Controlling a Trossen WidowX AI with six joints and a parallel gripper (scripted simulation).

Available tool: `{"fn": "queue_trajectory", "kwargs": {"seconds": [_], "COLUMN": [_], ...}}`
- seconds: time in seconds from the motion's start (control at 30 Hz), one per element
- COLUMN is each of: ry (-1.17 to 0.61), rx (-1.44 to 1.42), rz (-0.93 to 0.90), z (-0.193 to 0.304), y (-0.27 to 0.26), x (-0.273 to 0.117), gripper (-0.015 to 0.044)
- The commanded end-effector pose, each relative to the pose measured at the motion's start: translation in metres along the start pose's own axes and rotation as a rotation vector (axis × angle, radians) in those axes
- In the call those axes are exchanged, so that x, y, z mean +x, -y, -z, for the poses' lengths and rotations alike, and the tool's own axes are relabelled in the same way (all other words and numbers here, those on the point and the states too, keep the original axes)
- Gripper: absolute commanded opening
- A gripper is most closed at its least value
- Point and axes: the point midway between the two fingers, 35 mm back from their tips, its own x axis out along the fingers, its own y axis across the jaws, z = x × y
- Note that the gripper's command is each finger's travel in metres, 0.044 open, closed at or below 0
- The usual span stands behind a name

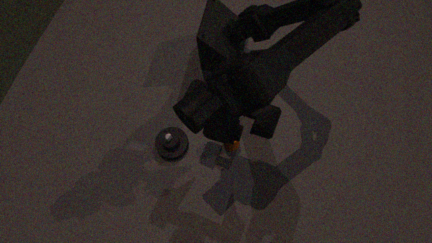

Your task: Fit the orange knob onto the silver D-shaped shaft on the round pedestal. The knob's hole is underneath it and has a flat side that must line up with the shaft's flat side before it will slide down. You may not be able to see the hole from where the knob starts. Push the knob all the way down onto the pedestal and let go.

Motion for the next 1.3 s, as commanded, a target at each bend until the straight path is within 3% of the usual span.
{"fn": "queue_trajectory", "kwargs": {"seconds": [0.0,0.37,0.53,1.27], "ry": [0.001,0.001,0.001,0.001], "rx": [-0.416,-0.416,-0.417,-0.418], "rz": [0.006,0.006,0.005,0.006], "z": [-0.002,0.0,-0.001,-0.002], "y": [0.001,0.001,0.001,0.002], "x": [0.001,0.001,0.032,0.068], "gripper": [0.044,0.044,0.044,0.044]}}
